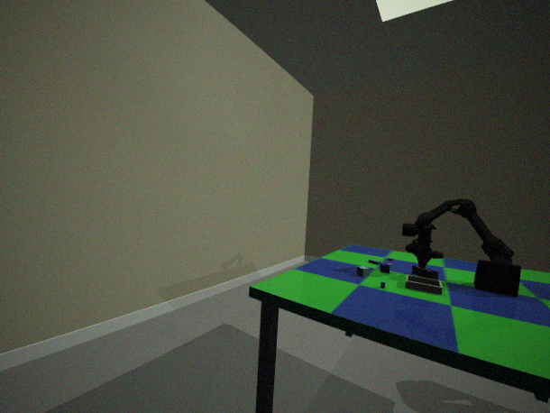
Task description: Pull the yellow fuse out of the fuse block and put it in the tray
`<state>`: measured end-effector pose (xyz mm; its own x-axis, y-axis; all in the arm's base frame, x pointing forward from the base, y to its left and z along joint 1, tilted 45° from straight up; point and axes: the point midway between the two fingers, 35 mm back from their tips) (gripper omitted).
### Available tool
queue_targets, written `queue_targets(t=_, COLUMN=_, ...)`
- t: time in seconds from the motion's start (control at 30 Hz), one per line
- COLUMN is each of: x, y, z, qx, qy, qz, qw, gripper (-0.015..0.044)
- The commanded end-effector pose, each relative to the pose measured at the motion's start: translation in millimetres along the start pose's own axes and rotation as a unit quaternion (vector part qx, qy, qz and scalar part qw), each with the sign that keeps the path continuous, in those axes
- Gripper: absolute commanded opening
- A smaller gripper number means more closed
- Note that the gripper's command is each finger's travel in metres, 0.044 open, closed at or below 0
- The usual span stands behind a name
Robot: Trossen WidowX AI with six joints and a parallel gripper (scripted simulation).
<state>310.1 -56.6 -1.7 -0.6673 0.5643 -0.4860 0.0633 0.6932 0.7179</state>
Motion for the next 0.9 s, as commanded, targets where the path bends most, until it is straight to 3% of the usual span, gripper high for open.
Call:
queue_targets(t=0.0, x=-0.4, y=2.3, z=0.2, qx=0.0, qy=-0.002, qz=0.0, qw=1.0, gripper=0.0)
queue_targets(t=0.87, x=-0.4, y=15.0, z=0.6, qx=0.0, qy=-0.001, qz=0.0, qw=1.0, gripper=0.0)
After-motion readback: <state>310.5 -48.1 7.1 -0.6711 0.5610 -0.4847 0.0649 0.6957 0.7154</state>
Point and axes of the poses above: the point midway between the two fingers, 35 mm back from their tips, its own y axis back along the fingers, its own x axis across the jaws, z = x × y, and after that the axes turned 3 degrees about -y, right-handed
